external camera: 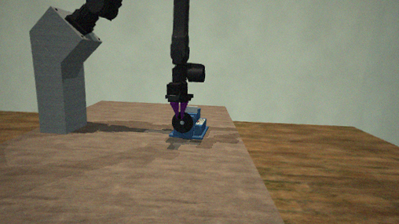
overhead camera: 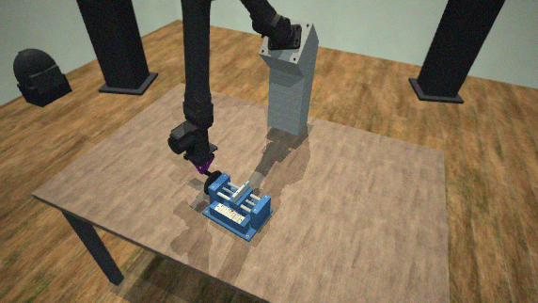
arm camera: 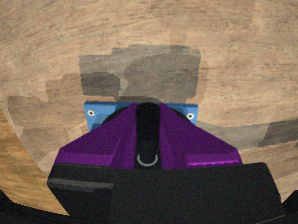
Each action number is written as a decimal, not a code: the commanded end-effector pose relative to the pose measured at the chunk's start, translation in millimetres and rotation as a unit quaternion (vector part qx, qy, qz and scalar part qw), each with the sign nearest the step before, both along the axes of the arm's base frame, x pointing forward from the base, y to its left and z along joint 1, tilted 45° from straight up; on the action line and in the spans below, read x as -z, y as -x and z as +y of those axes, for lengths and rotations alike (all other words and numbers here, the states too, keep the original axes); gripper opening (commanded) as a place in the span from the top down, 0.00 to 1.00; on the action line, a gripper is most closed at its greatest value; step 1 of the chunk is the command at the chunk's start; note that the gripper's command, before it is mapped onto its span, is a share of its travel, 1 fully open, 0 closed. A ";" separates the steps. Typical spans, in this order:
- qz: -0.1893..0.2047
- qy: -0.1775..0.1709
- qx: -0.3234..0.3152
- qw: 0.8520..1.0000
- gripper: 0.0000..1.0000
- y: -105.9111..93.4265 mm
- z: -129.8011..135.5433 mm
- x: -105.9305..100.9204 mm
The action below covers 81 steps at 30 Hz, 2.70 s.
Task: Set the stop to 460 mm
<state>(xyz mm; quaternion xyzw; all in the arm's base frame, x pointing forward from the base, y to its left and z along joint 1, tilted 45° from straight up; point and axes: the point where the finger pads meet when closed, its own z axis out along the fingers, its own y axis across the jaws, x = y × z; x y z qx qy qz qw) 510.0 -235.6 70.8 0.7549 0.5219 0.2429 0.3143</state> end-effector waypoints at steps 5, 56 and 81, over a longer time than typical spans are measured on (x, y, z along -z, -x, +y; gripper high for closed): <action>0.021 -0.012 0.004 1.000 0.94 23.0 5.6 28.6; 0.032 -0.016 -0.003 0.999 0.94 27.9 18.1 71.3; 0.023 -0.014 -0.001 1.000 0.94 -27.4 0.3 80.0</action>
